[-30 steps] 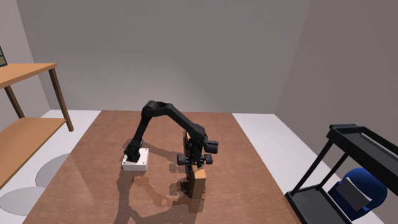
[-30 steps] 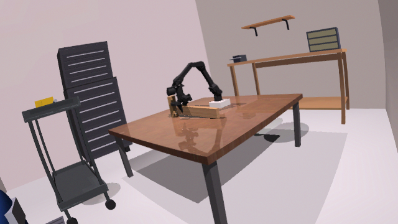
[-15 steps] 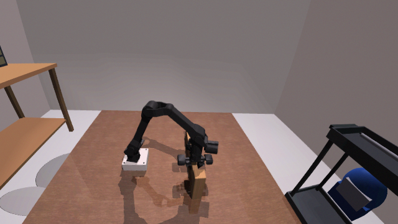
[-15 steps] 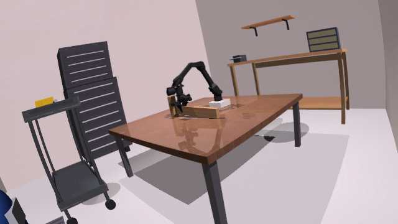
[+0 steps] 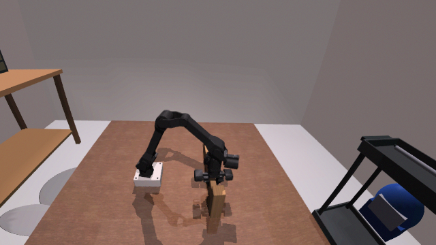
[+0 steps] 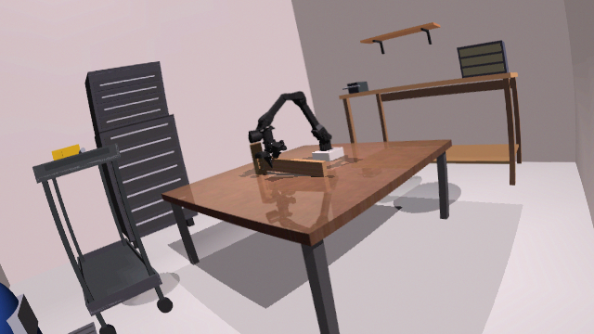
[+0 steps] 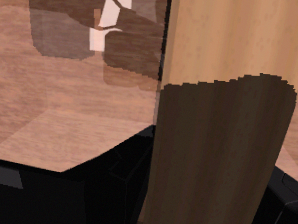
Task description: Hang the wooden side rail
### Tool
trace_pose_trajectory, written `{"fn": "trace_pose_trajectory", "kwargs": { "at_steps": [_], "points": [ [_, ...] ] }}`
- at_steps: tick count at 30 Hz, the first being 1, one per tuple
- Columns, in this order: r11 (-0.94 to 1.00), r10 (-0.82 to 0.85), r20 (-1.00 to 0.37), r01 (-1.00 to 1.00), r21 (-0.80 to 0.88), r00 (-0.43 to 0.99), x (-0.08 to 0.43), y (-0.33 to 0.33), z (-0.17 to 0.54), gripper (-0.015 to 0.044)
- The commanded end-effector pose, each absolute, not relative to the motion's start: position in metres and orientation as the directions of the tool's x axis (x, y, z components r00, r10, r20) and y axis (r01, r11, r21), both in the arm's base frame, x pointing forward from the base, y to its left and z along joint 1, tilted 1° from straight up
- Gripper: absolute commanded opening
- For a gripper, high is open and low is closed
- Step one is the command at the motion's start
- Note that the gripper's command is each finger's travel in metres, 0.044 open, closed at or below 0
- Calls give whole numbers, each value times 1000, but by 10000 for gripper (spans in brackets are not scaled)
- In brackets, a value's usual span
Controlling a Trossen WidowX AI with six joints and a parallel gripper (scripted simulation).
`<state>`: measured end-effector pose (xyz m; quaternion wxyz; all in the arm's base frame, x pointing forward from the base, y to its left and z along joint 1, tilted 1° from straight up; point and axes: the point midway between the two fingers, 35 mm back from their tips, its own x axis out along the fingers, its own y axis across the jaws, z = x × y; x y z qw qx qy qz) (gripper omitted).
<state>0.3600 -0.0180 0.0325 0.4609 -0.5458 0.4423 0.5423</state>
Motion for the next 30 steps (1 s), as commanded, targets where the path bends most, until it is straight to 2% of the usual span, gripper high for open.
{"fn": "trace_pose_trajectory", "kwargs": {
  "at_steps": [1, 30],
  "points": [
    [-185, 13, -1000, -982, -28, 26, 361, -20, 34, 0],
    [-185, 13, -1000, -982, -28, 26, 362, -22, 34, 0]
  ]
}}
